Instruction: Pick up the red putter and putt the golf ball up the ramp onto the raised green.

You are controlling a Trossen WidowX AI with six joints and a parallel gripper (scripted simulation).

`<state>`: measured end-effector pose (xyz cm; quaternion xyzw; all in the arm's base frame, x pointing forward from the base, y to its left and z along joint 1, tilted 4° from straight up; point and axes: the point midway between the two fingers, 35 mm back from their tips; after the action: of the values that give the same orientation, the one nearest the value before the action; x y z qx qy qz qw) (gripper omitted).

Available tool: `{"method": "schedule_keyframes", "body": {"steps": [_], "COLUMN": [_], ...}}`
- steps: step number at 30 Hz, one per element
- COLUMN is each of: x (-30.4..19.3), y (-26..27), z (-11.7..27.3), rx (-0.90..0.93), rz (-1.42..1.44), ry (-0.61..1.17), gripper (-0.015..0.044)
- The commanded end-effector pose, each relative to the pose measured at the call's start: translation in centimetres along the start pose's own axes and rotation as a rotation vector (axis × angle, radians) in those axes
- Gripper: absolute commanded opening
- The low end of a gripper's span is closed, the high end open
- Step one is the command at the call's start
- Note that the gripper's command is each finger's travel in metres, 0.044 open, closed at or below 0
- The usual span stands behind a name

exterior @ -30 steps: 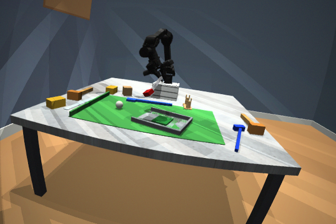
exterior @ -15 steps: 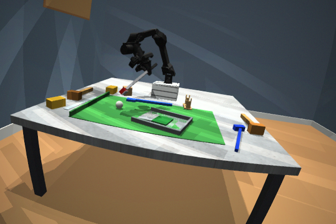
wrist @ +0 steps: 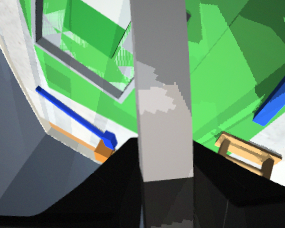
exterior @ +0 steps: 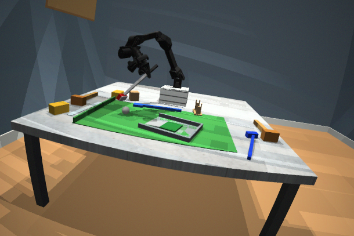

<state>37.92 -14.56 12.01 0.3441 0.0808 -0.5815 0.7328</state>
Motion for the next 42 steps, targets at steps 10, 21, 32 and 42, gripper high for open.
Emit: {"method": "schedule_keyframes", "body": {"steps": [10, 21, 32, 42], "x": [2.5, 3.9, 4.6, 5.1], "y": [-1.9, -2.8, -3.3, -3.5], "z": [-0.7, -1.1, -1.4, -0.9], "rx": [0.002, 0.002, 0.002, 0.001], "rz": [-0.011, -0.011, -0.018, -0.017], "ry": [0.002, 0.002, 0.005, 0.003], "gripper": [0.0, 0.0, 0.0, 0.0]}}
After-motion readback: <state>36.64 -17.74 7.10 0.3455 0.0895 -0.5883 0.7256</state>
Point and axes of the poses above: the point midway between the two fingers, 35 mm back from their tips, its own z axis back along the fingers, its own y axis across the jaws, x = y × z, and after that the axes turned 6 degrees about -z, right-handed
